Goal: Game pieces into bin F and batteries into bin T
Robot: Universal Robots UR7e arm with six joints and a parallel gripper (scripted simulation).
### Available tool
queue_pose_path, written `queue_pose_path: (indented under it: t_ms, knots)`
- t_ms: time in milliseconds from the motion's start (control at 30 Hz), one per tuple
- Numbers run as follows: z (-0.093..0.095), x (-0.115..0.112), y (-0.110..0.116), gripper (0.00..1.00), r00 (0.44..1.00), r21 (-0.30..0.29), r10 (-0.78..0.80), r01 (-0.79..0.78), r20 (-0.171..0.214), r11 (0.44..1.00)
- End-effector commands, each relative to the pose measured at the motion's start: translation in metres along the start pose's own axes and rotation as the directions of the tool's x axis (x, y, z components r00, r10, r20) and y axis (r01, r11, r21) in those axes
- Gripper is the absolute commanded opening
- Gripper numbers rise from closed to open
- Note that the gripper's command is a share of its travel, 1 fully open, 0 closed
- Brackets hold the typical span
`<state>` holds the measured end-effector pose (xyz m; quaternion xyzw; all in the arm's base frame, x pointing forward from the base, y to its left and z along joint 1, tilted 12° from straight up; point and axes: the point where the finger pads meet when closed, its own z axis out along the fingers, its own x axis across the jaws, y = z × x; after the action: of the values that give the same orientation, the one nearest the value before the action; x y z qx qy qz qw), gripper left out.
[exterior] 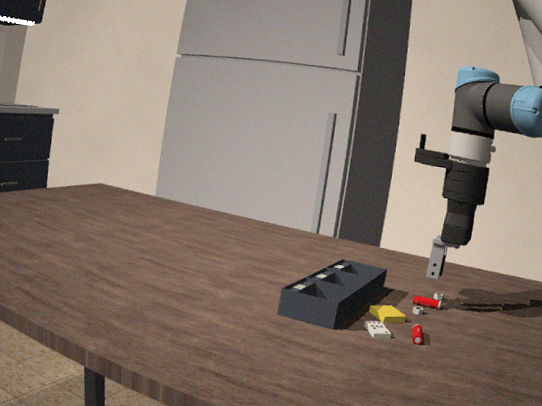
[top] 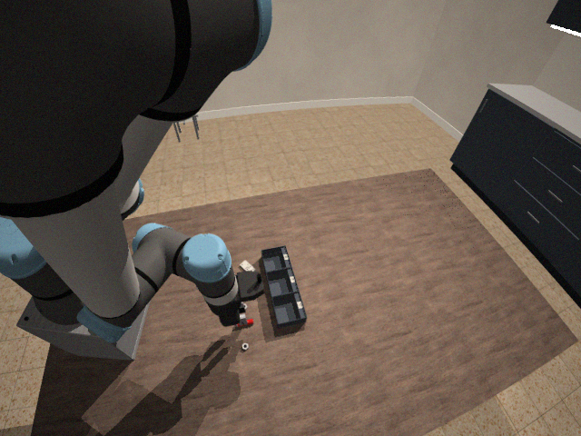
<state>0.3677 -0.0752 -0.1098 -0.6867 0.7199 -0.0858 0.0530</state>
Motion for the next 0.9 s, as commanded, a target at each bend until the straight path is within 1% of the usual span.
queue_pose_path:
  t_ms: [0,167,467,767,867]
  knots:
    - [0.021,0.000,-0.001,0.60,1.000,0.005,0.000,0.000,-0.002,1.000]
    - [0.039,0.001,-0.001,0.60,1.000,0.005,0.000,0.000,-0.002,1.000]
    - [0.039,0.001,-0.002,0.60,1.000,0.005,0.000,0.000,-0.002,1.000]
    - [0.051,0.001,-0.001,0.60,1.000,0.005,0.000,0.000,-0.002,1.000]
    - [0.051,0.000,-0.001,0.60,1.000,0.005,0.000,0.000,-0.002,1.000]
